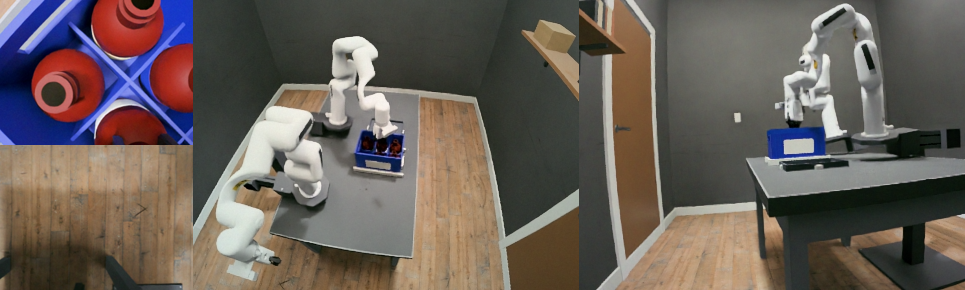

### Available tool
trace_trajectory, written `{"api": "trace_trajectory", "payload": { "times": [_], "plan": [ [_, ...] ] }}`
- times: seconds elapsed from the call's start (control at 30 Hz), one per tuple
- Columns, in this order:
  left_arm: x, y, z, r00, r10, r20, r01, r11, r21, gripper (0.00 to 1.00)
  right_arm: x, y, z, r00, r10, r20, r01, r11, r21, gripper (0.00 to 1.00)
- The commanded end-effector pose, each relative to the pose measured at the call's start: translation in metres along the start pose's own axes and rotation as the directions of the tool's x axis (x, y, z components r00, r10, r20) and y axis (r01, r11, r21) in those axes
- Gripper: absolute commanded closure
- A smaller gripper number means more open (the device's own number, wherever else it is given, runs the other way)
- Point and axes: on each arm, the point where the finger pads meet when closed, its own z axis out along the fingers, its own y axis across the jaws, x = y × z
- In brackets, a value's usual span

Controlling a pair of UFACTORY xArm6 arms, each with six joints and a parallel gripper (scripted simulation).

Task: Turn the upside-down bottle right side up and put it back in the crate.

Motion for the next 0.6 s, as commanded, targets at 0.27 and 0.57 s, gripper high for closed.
{"api": "trace_trajectory", "payload": {
  "times": [0.27, 0.57],
  "plan": [
    [0.0017, -0.0005, 0.0047, 1.0, -0.001, -0.004, 0.001, 1.0, 0.001, 0.71, 0.001, 0.0001, -0.0017, 1.0, 0.0, -0.004, 0.0, 1.0, 0.0, 0.0],
    [0.0017, -0.0005, 0.0049, 1.0, -0.001, -0.004, 0.001, 1.0, 0.001, 0.71, 0.001, 0.0001, -0.0017, 1.0, 0.0, -0.004, 0.0, 1.0, 0.0, 0.0]
  ]
}}
